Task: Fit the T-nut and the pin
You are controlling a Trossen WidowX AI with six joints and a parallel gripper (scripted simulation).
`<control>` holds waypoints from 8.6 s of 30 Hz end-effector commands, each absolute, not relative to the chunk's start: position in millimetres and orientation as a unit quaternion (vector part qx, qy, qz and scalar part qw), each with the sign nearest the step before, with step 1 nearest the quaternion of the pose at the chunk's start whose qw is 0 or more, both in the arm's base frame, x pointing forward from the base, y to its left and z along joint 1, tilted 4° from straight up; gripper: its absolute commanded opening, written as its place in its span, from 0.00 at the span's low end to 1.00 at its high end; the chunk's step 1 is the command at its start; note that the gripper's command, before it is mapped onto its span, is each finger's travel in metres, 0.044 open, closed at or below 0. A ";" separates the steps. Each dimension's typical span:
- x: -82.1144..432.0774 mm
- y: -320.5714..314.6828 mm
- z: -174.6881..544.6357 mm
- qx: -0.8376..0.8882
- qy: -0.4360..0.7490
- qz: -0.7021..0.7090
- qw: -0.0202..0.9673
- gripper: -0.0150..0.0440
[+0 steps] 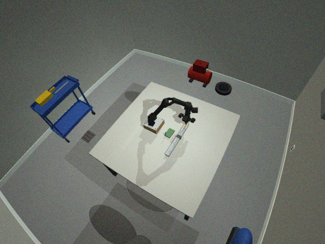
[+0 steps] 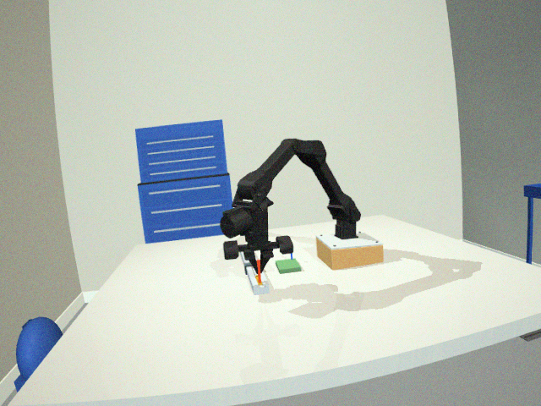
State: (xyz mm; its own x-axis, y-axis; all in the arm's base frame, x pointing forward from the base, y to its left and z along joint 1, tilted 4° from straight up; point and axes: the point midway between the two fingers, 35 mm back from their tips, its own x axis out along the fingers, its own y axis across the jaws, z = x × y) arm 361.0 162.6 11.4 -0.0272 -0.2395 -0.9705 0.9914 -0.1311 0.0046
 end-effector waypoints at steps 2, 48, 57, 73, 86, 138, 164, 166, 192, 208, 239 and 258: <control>361.6 162.8 11.1 0.461 0.409 -0.592 0.519 0.00; 352.8 95.0 7.3 0.462 0.403 -0.593 0.521 0.00; 351.0 80.1 6.5 0.462 0.403 -0.593 0.521 0.00; 347.7 53.6 5.1 0.461 0.402 -0.594 0.522 0.00; 346.4 43.0 4.6 0.461 0.402 -0.594 0.522 0.00; 352.9 20.9 88.2 0.499 0.521 -0.488 0.491 1.00; 200.7 -48.0 87.3 0.262 0.674 -0.248 0.644 1.00; 201.2 -47.9 82.3 0.262 0.674 -0.248 0.644 1.00; 197.5 -45.3 5.3 0.262 0.675 -0.248 0.644 1.00; 195.0 -44.1 -19.6 0.262 0.675 -0.248 0.644 1.00; 194.4 -43.9 -23.0 0.262 0.675 -0.248 0.644 0.00; 194.9 -44.4 -2.2 0.262 0.675 -0.248 0.644 0.00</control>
State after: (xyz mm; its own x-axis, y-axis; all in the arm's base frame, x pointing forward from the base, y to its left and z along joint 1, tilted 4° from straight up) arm 194.1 -44.0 -6.5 -0.0366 0.0355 -0.9987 0.6740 0.7387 0.0015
